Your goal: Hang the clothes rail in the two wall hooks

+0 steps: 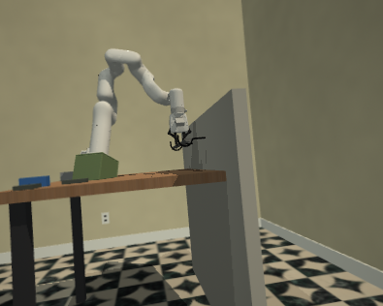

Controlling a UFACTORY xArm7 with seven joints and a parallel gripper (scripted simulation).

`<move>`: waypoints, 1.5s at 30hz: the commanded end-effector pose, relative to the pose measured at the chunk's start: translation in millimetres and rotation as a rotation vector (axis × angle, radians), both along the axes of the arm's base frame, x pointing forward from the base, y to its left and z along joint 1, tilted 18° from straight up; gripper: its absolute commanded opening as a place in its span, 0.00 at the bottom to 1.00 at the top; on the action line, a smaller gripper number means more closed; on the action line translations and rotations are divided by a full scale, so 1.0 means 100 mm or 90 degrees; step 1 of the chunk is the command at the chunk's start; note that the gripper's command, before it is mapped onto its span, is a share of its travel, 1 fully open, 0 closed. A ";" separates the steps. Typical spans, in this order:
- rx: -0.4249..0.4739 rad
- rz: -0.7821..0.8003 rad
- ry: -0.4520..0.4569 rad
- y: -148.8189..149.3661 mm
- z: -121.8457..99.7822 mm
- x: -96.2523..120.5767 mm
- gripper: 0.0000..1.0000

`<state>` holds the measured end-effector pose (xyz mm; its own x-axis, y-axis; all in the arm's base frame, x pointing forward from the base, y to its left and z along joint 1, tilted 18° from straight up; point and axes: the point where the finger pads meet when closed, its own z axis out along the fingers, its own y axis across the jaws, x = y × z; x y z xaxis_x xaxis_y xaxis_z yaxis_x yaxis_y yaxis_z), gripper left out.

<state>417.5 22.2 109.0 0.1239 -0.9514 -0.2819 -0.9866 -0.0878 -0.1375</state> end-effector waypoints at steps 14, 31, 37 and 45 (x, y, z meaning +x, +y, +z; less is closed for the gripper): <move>0.000 -0.001 -0.003 0.01 -0.04 0.02 0.81; 0.000 -0.001 -0.003 0.01 -0.04 0.02 0.81; 0.000 -0.001 -0.003 0.01 -0.04 0.02 0.81; 0.000 -0.001 -0.003 0.01 -0.04 0.02 0.81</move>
<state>418.3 24.0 103.2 0.1239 -0.9514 -0.2818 -0.9866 -0.0877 -0.1377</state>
